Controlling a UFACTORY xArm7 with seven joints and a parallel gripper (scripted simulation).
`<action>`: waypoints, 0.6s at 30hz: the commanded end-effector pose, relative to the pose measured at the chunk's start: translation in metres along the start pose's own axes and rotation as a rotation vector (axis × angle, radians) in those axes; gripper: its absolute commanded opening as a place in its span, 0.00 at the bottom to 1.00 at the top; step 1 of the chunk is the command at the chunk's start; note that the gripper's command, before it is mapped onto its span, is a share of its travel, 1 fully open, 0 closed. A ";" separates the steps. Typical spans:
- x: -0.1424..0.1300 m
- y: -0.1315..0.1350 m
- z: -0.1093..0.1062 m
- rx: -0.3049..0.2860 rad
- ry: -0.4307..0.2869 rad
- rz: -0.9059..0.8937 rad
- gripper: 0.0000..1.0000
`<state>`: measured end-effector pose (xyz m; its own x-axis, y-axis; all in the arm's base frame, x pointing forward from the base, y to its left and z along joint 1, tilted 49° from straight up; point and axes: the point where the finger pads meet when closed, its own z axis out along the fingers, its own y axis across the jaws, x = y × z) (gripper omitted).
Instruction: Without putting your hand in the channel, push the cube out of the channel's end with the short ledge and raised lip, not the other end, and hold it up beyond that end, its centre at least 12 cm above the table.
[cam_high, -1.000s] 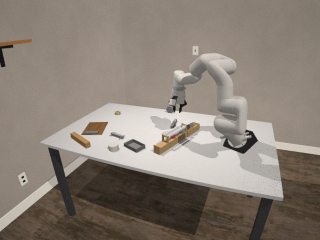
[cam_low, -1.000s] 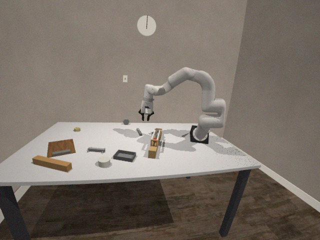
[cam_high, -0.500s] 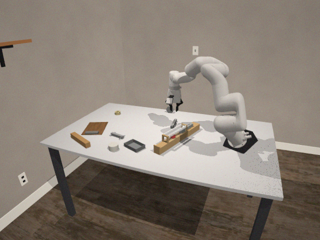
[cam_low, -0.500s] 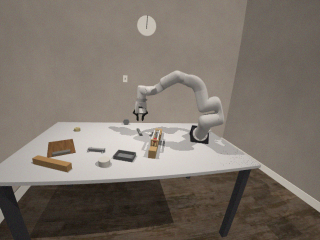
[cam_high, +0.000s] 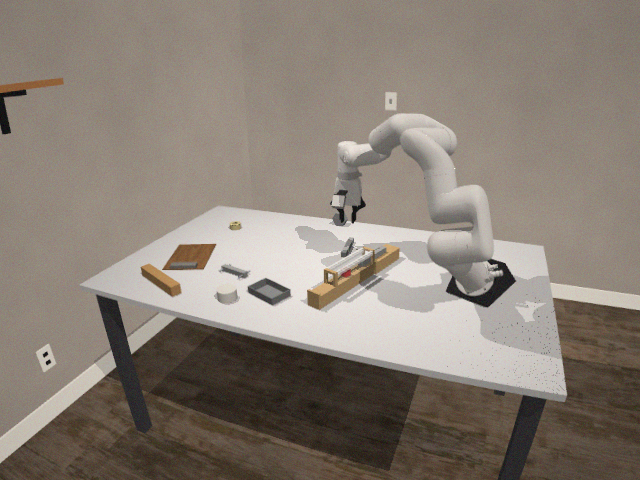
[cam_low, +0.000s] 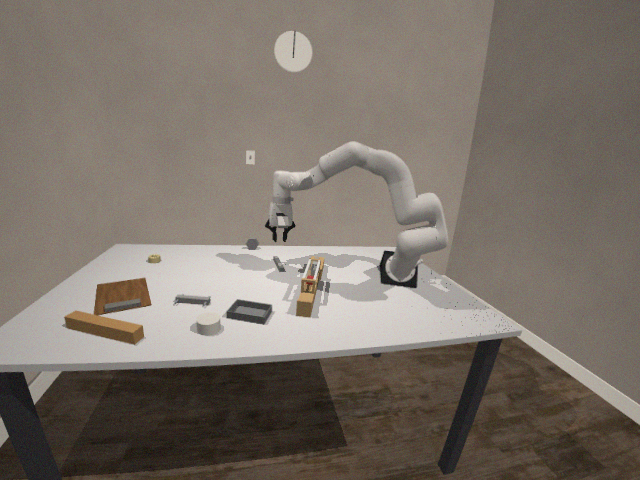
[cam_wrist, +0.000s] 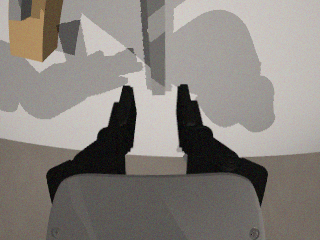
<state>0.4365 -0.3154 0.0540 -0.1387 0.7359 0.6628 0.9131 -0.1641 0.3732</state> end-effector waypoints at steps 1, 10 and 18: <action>-0.001 0.001 -0.002 -0.003 -0.004 0.000 0.38; -0.001 0.001 0.013 -0.003 -0.004 0.000 0.38; -0.002 0.001 0.066 -0.003 -0.004 0.000 0.38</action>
<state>0.4497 -0.2912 0.0312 -0.1399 0.7347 0.6638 0.9136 -0.1628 0.3727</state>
